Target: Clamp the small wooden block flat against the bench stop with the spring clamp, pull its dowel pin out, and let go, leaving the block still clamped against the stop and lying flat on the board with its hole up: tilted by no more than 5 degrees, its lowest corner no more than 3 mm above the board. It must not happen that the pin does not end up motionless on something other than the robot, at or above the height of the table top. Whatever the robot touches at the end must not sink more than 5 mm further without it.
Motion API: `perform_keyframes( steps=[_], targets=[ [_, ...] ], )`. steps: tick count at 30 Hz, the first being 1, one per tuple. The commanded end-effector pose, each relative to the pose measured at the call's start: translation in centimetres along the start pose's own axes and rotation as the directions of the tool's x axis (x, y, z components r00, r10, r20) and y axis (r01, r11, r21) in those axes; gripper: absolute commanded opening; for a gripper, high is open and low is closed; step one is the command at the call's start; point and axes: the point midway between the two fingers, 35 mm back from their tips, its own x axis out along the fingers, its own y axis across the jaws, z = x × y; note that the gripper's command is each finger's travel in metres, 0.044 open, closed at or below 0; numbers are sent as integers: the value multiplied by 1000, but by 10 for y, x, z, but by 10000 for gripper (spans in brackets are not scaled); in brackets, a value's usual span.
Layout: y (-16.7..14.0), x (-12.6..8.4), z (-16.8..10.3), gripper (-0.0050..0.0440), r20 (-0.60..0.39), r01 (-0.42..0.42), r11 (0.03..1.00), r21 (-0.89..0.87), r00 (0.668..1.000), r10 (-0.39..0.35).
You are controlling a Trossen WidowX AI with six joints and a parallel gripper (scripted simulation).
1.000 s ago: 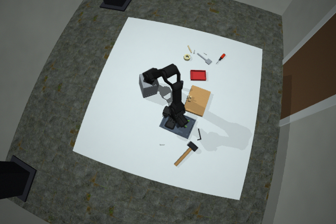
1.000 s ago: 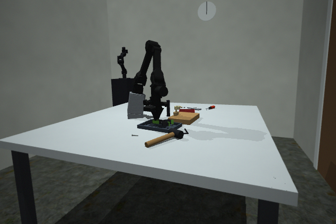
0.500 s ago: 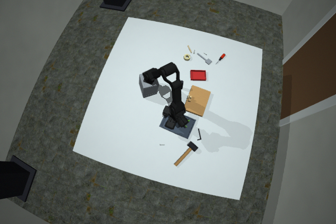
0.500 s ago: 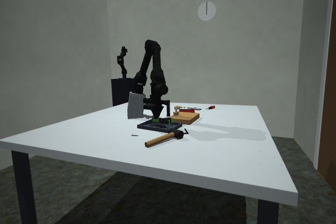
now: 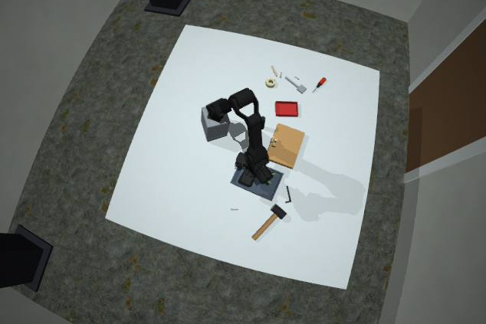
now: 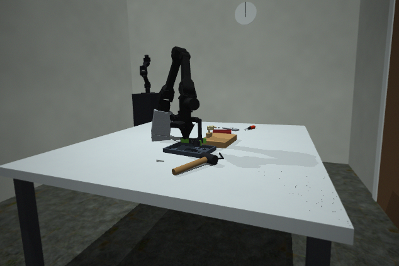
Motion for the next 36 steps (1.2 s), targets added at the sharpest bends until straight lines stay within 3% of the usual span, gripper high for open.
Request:
perform_keyframes(
  steps=[1, 36],
  targets=[
    [1, -6, -3, 0, -12, -5, 1000, -5, 1000, 5],
    [1, -31, -3, 0, -11, -5, 1000, -4, 1000, 5]
  ],
)
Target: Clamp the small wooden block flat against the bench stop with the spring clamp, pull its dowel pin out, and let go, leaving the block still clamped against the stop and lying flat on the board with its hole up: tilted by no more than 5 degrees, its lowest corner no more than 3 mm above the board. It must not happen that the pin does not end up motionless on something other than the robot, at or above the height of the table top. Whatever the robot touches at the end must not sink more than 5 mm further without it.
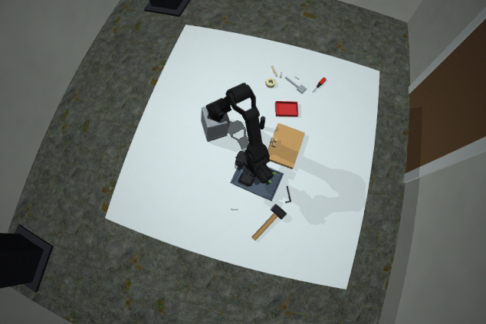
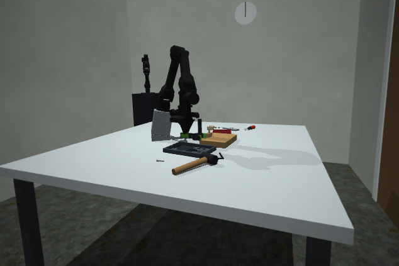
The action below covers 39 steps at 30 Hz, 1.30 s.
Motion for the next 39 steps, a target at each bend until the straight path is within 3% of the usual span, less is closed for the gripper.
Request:
perform_keyframes(
  steps=[1, 39],
  targets=[
    [1, -6, -3, 0, -11, -4, 1000, -5, 1000, 4],
    [-1, -34, 0, 0, -10, -4, 1000, -4, 1000, 4]
  ],
)
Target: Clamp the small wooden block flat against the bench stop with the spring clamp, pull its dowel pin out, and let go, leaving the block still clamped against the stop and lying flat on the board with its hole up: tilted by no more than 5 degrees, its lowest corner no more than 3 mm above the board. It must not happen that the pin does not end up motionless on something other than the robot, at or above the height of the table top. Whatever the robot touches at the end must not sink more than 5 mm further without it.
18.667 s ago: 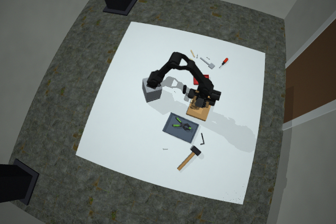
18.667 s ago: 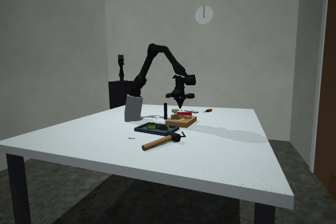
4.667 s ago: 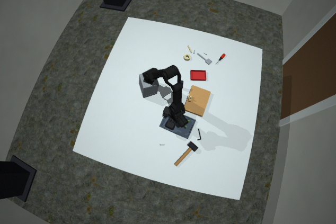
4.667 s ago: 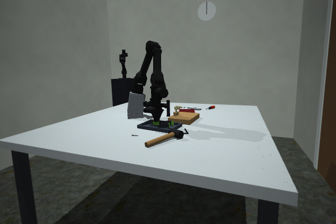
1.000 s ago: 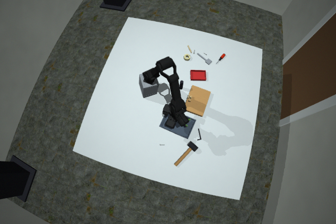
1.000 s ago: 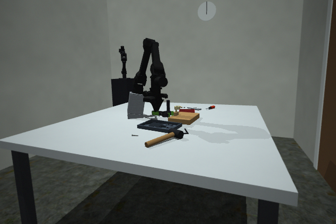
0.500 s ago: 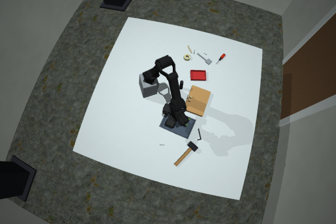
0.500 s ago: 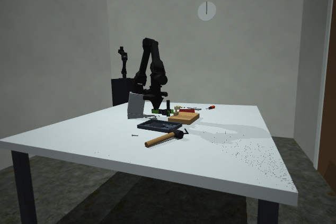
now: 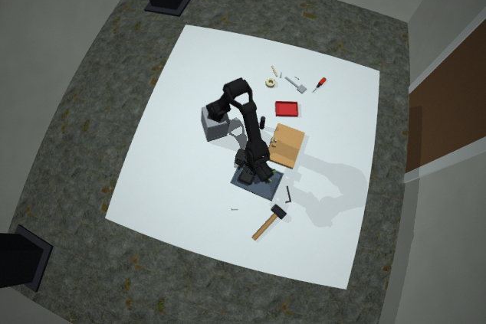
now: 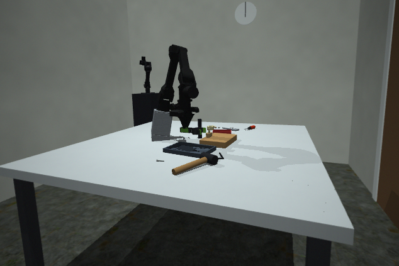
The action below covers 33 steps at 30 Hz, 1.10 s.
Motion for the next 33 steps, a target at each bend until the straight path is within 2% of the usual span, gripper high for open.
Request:
perform_keyframes(
  steps=[1, 26, 33],
  targets=[
    [0, -7, -2, 0, -12, -5, 1000, -5, 1000, 5],
    [-2, -26, 1, 0, -11, -5, 1000, -4, 1000, 5],
    [-2, -26, 0, 0, -11, -6, 1000, -30, 1000, 5]
  ],
)
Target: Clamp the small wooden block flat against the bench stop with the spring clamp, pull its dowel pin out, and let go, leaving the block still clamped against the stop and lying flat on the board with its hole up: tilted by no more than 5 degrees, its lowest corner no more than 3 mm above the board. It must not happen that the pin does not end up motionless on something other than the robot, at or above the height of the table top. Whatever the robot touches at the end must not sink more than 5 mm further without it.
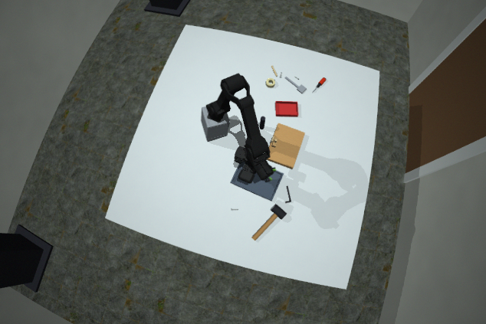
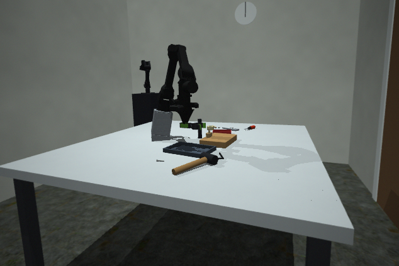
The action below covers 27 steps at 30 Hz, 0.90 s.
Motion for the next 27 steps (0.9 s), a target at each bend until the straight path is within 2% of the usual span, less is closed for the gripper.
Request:
perform_keyframes(
  steps=[1, 27],
  targets=[
    [0, -3, -2, 0, -7, -3, 1000, -26, 1000, 3],
    [-4, -2, -8, 0, -6, -7, 977, -212, 1000, 6]
  ],
)
